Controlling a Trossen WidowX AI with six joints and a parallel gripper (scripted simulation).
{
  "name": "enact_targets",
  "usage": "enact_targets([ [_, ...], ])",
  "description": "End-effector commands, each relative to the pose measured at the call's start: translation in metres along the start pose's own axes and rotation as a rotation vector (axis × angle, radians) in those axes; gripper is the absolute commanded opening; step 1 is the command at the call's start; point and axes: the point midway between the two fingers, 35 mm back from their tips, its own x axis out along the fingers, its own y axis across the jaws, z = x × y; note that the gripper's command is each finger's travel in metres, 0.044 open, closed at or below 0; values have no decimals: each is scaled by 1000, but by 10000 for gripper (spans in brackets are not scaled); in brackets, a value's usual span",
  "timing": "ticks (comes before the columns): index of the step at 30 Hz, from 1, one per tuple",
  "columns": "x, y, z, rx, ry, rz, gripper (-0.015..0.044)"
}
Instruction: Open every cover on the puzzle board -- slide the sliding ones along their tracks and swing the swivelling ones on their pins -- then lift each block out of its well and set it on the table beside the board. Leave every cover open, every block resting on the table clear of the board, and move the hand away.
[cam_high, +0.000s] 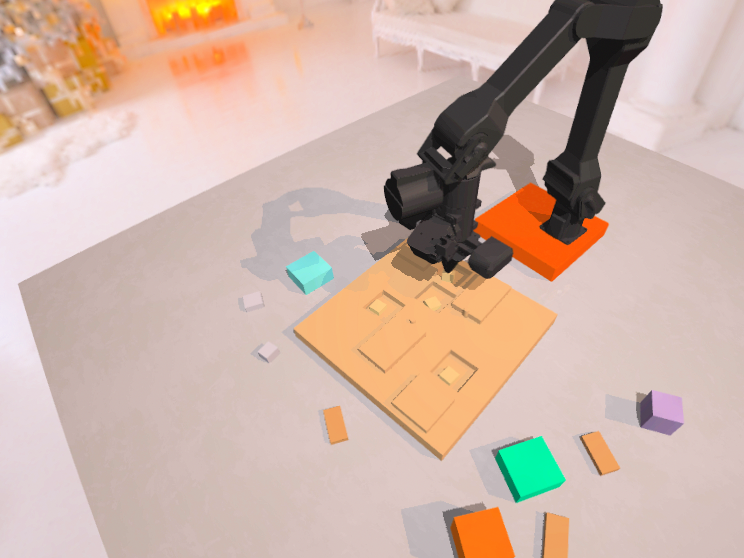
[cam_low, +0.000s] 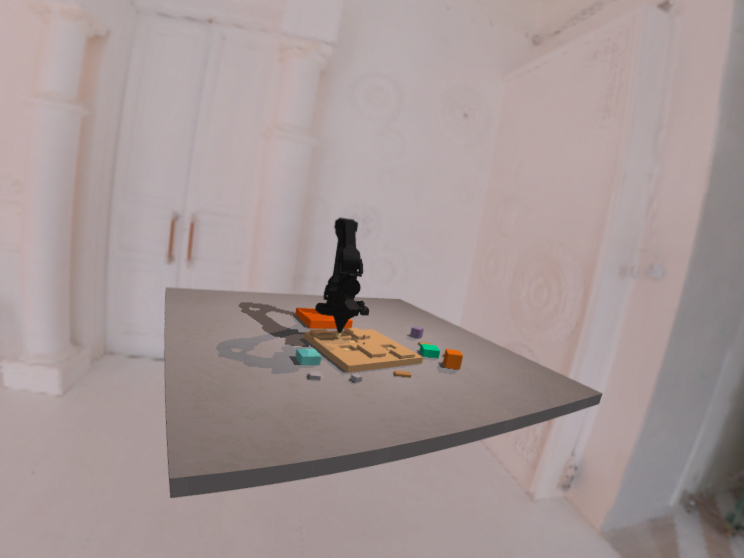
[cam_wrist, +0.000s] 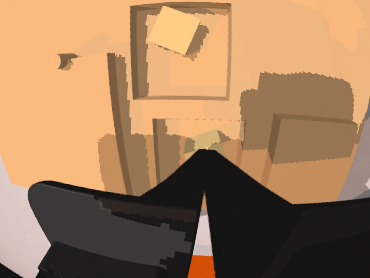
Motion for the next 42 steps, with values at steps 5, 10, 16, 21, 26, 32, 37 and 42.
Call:
enact_targets([
  [5,-1,0,0,-46,3,2,0],
  [10,-1,0,0,-46,3,2,0],
  [16,-1,0,0,-46,3,2,0],
  [21,1,0,0,-42,1,1,0],
  [26,5,0,0,-43,2,2,0],
  [32,10,0,0,-60,3,2,0],
  [37,10,0,2,-290,2,3,0],
  [42,11,-1,4,-165,2,3,0],
])
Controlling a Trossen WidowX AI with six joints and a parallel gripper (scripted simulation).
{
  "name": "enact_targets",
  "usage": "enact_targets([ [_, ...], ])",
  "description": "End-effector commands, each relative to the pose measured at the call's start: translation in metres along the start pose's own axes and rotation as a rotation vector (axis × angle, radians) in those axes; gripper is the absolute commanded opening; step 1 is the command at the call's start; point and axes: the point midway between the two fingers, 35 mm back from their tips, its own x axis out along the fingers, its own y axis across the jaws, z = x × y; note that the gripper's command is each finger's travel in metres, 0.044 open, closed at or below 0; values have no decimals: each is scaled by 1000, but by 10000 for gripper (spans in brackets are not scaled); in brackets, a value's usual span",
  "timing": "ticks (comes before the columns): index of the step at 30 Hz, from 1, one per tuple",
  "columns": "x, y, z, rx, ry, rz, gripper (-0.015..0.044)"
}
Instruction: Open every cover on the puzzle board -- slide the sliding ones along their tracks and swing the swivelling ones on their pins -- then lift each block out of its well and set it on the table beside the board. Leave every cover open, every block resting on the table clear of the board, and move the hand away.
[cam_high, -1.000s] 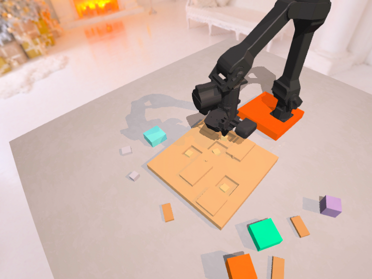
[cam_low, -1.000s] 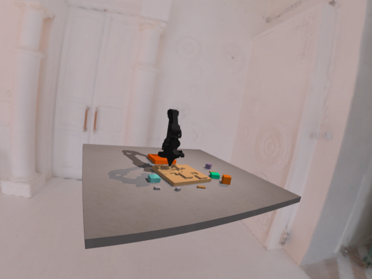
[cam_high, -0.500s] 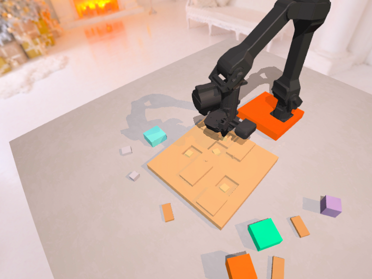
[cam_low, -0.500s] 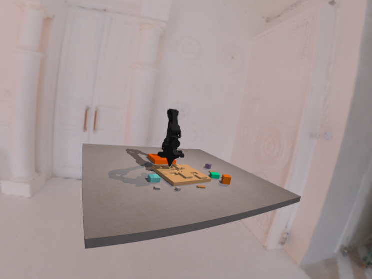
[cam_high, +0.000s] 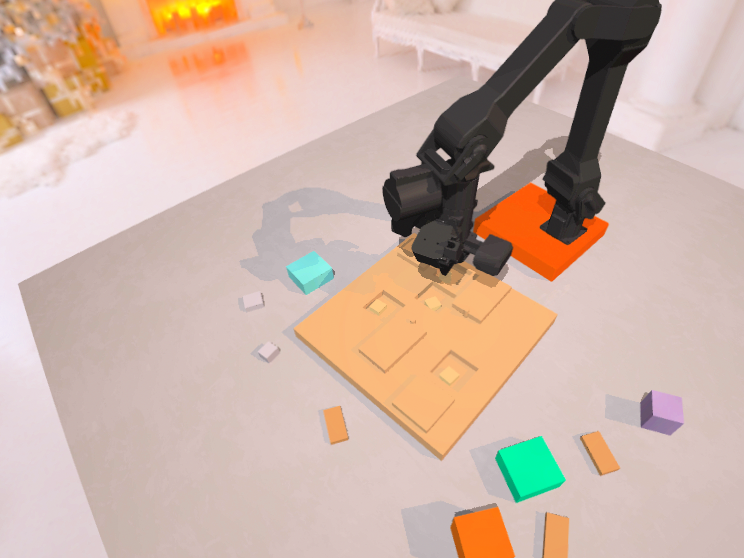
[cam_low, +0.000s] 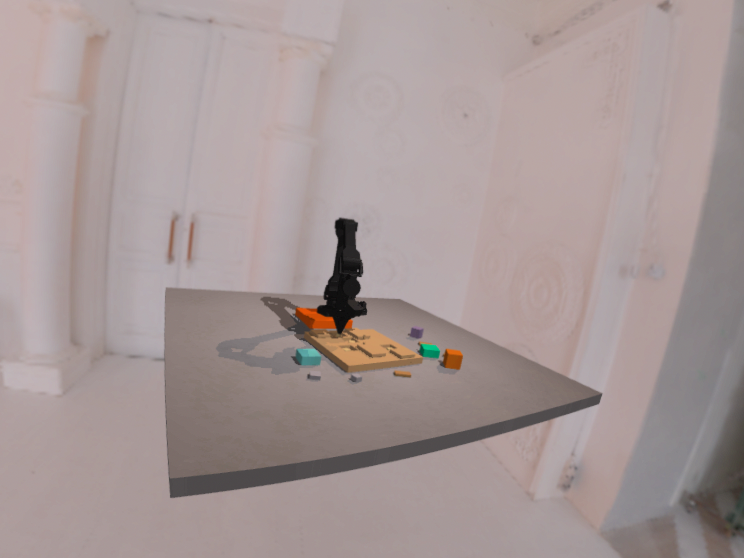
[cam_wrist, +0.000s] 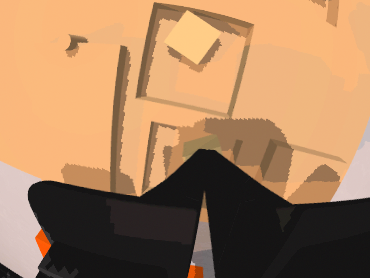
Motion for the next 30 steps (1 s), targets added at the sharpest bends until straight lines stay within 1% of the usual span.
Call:
enact_targets([
  [1,6,0,0,80,18,11,0],
  [4,6,0,0,57,17,12,0],
  [7,6,-1,1,-97,16,13,0],
  [10,6,-1,2,-21,17,12,0],
  [13,6,-2,3,132,18,11,0],
  [14,6,-2,3,118,18,11,0],
  [16,6,-2,3,48,17,11,0],
  [22,6,-4,3,-285,15,14,0],
  [26,6,-4,3,-143,16,13,0],
  [30,6,-4,3,186,18,10,0],
])
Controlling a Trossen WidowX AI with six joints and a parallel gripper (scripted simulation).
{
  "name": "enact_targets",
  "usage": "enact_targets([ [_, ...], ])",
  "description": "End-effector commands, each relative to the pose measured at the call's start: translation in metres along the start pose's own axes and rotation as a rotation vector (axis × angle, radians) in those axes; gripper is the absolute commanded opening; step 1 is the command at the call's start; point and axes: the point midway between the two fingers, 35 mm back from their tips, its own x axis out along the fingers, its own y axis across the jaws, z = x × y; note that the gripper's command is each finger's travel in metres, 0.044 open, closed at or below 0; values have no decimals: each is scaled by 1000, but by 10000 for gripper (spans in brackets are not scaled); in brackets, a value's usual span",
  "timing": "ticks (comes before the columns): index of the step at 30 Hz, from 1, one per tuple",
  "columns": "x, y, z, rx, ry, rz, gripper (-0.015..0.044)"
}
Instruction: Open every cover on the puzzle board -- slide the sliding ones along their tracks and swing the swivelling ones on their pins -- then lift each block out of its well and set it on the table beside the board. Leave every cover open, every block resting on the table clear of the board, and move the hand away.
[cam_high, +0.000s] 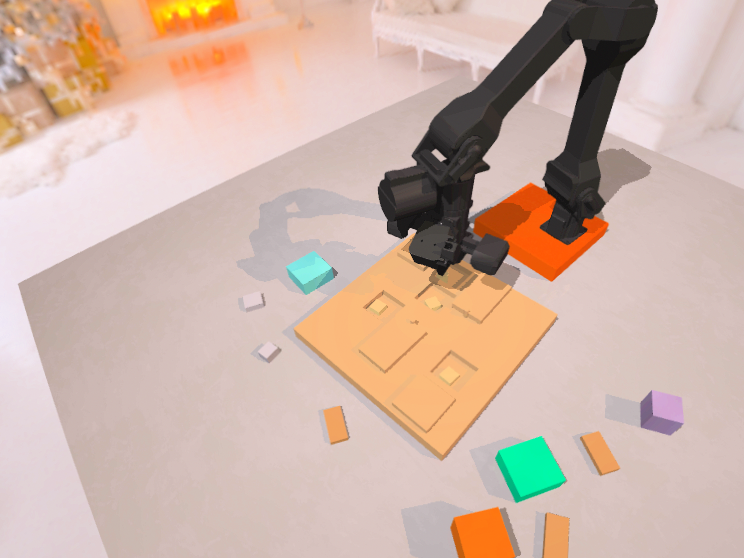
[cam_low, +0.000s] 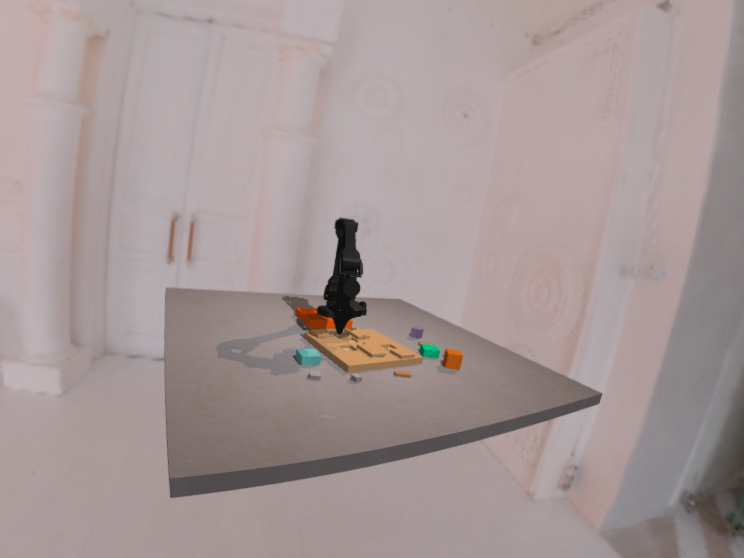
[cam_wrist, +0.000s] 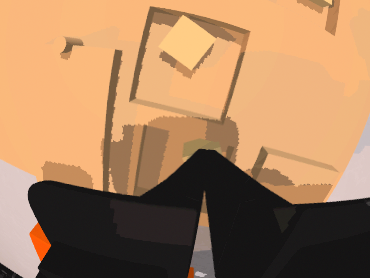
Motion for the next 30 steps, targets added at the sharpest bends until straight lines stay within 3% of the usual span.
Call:
enact_targets([
  [1,6,0,0,319,12,9,0],
  [4,6,1,1,529,13,8,0],
  [6,6,1,1,482,13,8,0],
  [15,6,0,1,-210,10,12,0],
  [26,2,1,-2,-51,3,1,0],
  [30,4,4,-5,170,6,4,0],
])
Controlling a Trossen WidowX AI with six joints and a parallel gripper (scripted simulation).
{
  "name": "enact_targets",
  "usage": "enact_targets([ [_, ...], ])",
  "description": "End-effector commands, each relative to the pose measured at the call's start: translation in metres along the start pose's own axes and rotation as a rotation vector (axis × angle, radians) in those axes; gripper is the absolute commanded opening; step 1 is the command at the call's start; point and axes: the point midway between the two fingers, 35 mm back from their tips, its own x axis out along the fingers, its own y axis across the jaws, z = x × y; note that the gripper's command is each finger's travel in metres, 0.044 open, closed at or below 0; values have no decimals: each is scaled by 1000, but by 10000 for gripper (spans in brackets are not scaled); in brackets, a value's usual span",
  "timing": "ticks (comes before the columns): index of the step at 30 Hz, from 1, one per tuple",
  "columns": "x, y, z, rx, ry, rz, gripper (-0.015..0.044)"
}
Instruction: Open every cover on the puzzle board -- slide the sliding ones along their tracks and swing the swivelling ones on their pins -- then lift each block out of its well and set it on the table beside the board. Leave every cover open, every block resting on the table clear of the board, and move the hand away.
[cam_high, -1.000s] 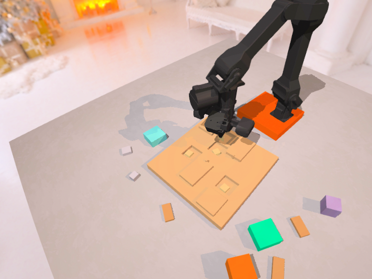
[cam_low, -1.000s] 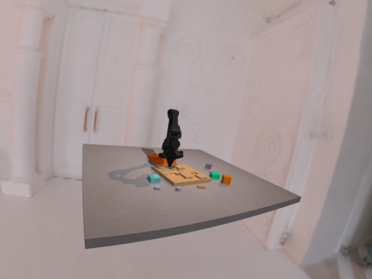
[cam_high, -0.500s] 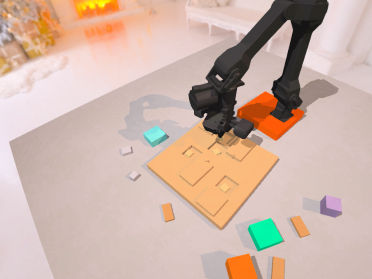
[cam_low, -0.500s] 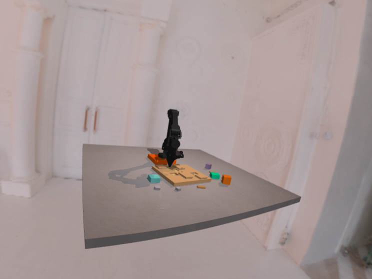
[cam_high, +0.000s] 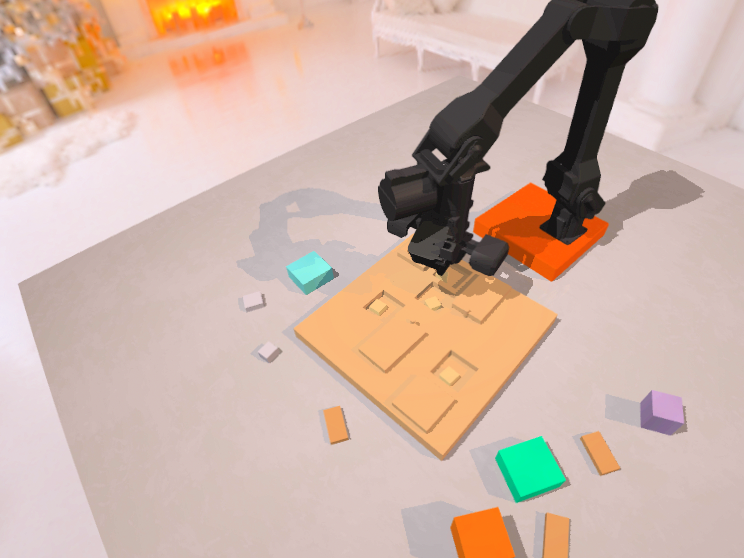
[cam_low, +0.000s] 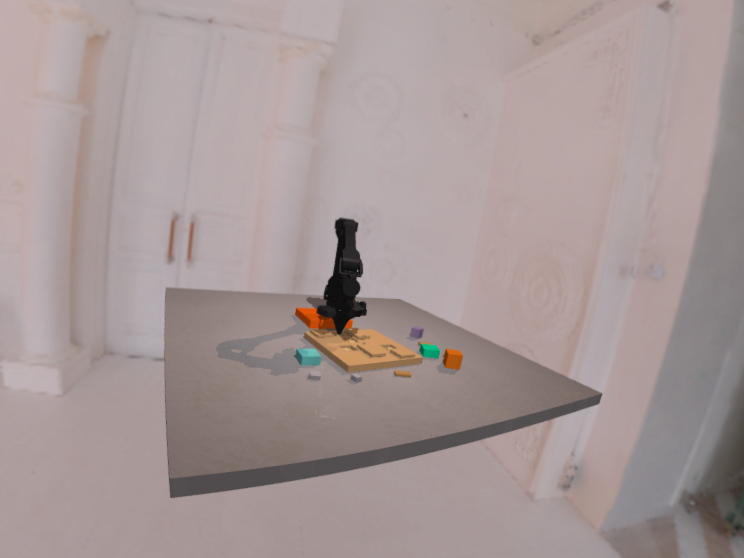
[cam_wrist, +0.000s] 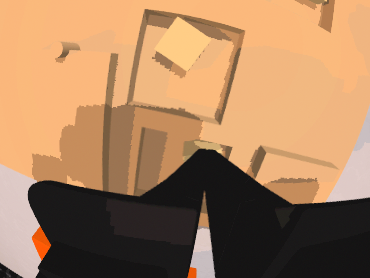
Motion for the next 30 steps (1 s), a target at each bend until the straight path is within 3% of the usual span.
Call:
enact_targets([
  [1,6,6,-7,219,16,11,0],
  [9,10,12,-15,680,26,11,0],
  [30,10,12,-17,485,24,14,0],
])
